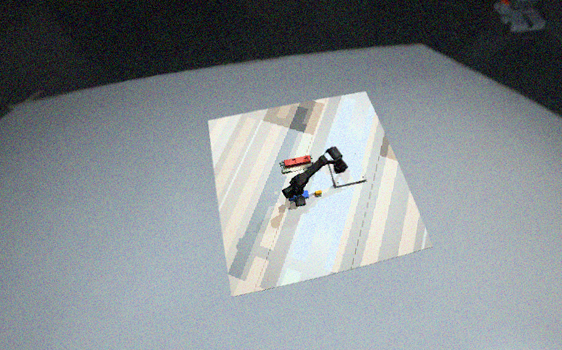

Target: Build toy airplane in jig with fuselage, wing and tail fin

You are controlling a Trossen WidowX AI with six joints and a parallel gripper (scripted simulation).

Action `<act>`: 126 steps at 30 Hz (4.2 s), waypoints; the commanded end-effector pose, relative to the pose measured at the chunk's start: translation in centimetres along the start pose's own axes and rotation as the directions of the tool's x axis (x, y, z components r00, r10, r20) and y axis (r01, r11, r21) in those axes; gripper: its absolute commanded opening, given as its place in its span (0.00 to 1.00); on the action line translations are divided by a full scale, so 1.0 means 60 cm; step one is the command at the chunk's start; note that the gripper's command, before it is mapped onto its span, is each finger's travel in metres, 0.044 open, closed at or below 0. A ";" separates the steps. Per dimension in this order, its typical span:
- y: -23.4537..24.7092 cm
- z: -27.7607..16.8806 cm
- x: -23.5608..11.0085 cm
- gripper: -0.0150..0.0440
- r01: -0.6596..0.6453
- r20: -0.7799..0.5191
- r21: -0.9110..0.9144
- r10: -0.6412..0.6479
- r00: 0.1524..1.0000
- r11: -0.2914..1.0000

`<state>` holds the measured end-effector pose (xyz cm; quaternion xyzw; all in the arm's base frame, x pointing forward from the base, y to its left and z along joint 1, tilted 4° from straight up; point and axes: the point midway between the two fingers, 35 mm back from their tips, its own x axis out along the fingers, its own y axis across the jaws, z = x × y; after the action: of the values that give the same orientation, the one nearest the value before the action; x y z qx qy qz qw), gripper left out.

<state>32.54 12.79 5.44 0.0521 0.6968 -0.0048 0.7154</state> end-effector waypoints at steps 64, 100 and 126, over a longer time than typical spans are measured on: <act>-0.168 0.032 -0.144 0.25 0.001 0.010 0.534 -0.007 1.000 0.846; -0.356 0.007 -0.112 0.25 0.006 0.001 0.930 -0.020 1.000 0.367; -0.438 -0.025 -0.097 0.59 -0.005 0.006 0.998 -0.019 1.000 0.064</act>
<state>28.87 -13.58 9.51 0.5208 0.5007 -0.4826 0.4952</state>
